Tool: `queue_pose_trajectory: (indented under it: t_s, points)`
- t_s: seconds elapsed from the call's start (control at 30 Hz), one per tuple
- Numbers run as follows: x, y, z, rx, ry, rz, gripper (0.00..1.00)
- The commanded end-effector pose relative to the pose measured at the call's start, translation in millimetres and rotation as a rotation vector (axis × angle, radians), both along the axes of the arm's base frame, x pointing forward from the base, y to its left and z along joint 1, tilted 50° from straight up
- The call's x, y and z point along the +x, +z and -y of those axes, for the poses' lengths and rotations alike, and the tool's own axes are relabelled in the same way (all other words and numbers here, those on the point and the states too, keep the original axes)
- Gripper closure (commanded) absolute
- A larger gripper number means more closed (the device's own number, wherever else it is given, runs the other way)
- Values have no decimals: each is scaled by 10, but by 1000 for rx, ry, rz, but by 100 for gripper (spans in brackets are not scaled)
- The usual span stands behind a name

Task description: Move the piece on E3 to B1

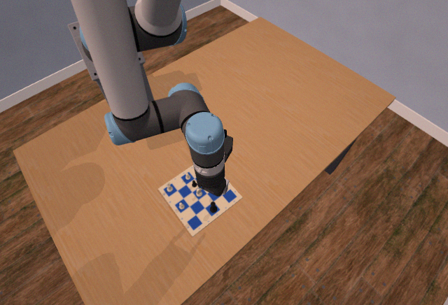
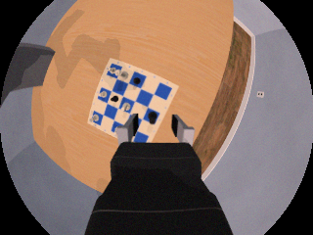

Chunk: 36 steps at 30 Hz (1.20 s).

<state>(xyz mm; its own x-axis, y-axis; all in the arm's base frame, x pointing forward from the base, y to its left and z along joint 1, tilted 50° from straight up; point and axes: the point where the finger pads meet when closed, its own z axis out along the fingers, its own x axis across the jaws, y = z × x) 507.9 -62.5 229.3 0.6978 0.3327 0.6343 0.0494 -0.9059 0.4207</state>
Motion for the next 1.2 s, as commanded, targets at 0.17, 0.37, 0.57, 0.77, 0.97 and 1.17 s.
queue_pose_trajectory:
  t_s: [0.17,0.37,0.57,0.77,0.97,1.17]
  points:
    - [51,-24,1,333,-315,124,0]
    - [71,-22,17,458,-428,171,0]
    - [93,-19,52,636,-590,238,0]
    - [106,-19,95,799,-738,299,0]
    - [109,-20,124,895,-825,335,0]
    - [109,-26,166,1020,-938,382,0]
